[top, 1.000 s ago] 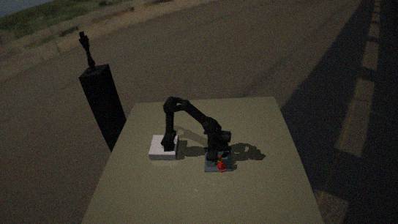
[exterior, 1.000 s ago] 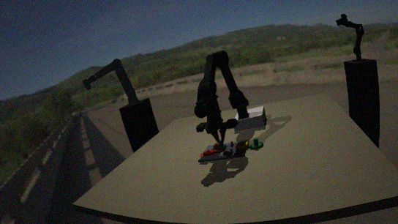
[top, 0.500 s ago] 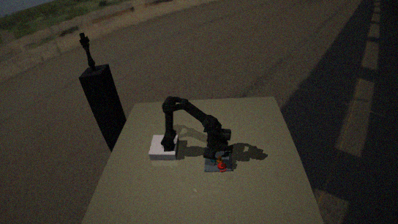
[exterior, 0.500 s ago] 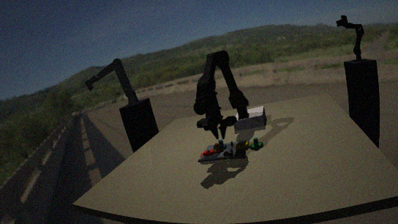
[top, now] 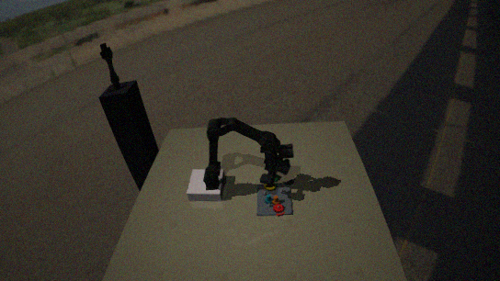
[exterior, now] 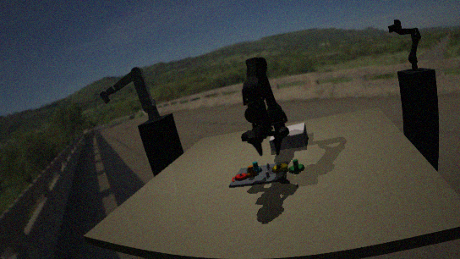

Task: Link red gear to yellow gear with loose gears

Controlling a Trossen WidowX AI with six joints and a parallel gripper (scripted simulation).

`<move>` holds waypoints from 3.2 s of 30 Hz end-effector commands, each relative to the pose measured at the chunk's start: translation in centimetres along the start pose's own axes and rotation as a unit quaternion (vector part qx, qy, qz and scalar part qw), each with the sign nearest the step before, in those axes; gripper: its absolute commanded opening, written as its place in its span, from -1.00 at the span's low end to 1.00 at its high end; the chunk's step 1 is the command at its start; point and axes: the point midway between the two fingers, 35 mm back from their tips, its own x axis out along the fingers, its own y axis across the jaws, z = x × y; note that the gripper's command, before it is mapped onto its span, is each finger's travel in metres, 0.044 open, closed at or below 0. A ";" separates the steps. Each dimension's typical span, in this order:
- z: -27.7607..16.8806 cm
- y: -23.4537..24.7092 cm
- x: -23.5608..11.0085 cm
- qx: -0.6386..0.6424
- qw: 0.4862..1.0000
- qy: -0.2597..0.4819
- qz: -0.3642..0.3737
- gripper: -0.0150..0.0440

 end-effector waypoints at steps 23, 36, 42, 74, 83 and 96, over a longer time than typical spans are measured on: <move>-3.0 9.5 2.5 0.015 1.000 0.003 -0.004 1.00; -3.0 9.5 4.6 0.015 1.000 0.003 -0.005 1.00; -3.0 9.5 5.0 0.015 1.000 0.003 -0.005 1.00; -2.5 9.4 3.5 0.030 0.999 -0.012 -0.011 -0.49; -2.2 9.7 1.5 0.028 1.000 -0.010 -0.010 -0.49; -2.0 9.9 -1.7 0.019 1.000 -0.007 -0.009 -0.49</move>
